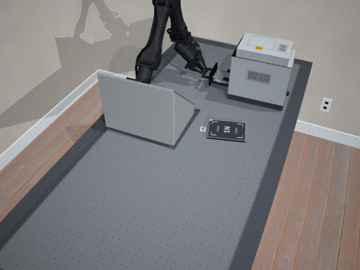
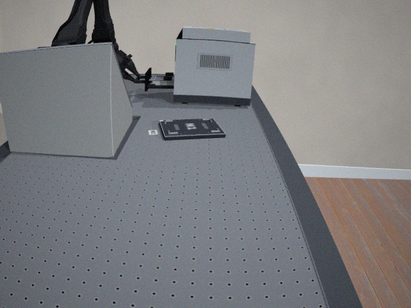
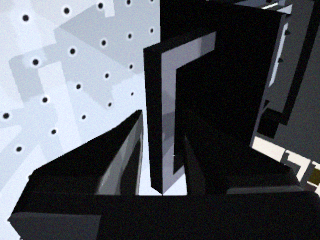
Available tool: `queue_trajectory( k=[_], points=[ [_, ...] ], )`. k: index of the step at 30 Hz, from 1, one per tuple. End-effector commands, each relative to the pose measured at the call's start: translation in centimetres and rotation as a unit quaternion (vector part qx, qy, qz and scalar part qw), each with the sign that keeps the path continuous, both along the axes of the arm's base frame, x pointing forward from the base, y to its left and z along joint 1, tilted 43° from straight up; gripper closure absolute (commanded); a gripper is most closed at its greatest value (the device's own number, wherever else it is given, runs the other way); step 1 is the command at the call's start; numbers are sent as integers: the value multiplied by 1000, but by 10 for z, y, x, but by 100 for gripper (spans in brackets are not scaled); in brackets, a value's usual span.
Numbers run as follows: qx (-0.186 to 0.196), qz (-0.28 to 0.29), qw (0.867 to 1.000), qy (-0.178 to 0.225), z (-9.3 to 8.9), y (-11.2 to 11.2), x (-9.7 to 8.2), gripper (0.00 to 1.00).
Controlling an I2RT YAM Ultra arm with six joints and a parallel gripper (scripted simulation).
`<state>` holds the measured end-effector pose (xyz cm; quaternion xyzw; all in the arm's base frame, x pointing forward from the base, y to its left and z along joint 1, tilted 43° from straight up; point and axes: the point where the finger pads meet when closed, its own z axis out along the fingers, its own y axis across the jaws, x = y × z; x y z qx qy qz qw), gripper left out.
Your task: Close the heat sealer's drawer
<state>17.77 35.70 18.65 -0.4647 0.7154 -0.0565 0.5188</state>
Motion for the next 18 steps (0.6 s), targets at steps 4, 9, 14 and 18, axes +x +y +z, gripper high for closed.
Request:
queue_trajectory(
  k=[4, 9, 14, 18],
  points=[
    [-7, -6, 1000, -1, -10, -5, 3, 82],
    [-7, -6, 1000, -1, -10, -5, 3, 85],
    [-7, -8, 1000, -3, -9, -5, 4, 89],
    [-7, -8, 1000, -3, -9, -5, 4, 93]
  ],
)
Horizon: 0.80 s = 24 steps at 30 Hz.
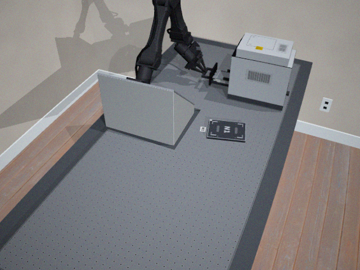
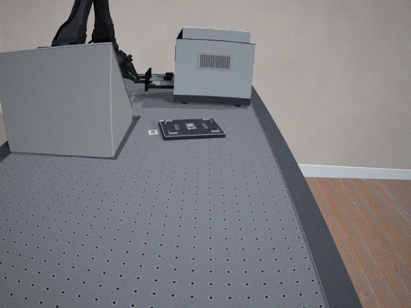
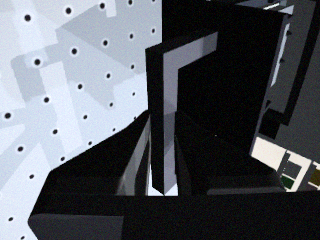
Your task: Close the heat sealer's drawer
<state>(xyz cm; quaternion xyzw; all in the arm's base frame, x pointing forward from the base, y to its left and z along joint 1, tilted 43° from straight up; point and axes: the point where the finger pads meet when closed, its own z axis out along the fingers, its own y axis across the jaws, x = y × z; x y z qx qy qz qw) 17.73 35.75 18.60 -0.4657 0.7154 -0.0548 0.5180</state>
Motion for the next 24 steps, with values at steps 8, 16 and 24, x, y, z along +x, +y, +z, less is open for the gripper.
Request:
queue_trajectory(
  k=[8, 16, 24],
  points=[
    [-8, -10, 1000, -5, -9, -6, 5, 100],
    [-8, -10, 1000, -5, -9, -6, 5, 100],
    [-8, -10, 1000, -5, -9, -6, 5, 100]
  ],
)
